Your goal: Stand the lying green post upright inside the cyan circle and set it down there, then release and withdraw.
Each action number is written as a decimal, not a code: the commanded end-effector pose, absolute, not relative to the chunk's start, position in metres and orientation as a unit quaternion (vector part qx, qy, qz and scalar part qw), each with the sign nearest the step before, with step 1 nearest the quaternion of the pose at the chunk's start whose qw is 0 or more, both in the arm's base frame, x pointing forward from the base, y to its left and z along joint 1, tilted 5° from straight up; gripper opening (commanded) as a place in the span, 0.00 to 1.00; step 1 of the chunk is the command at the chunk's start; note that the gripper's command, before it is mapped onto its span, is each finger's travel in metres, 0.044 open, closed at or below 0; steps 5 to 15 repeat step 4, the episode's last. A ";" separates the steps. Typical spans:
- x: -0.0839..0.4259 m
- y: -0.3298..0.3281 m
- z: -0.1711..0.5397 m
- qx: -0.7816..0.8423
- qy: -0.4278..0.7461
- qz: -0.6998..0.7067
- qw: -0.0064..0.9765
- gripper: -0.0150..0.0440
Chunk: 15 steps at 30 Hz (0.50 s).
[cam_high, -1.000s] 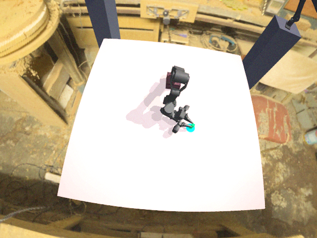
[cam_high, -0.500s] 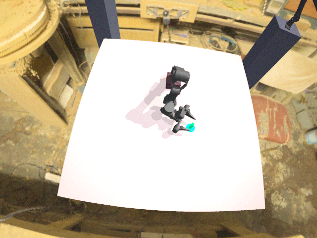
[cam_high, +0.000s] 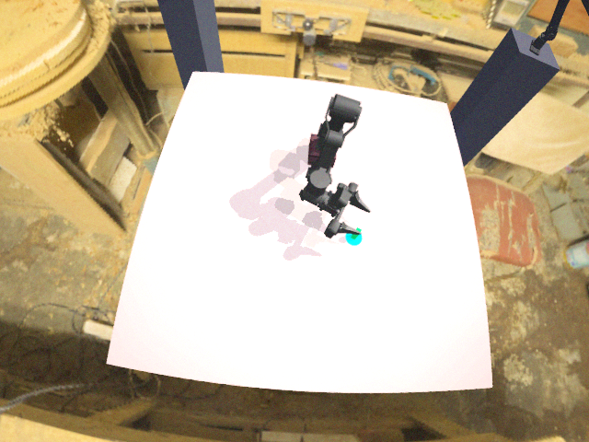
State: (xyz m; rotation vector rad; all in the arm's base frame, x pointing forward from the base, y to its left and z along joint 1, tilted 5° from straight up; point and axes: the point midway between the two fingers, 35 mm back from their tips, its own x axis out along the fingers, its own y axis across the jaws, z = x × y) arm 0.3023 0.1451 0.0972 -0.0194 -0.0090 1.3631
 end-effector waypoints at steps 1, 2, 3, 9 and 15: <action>0.305 0.146 0.100 -0.003 0.004 0.627 0.779 0.93; 0.311 0.148 0.099 -0.001 0.009 0.622 0.783 0.93; 0.319 0.150 0.098 0.001 0.016 0.616 0.788 0.93; 0.326 0.153 0.098 0.002 0.023 0.610 0.792 0.93; 0.326 0.153 0.098 0.002 0.023 0.610 0.792 0.93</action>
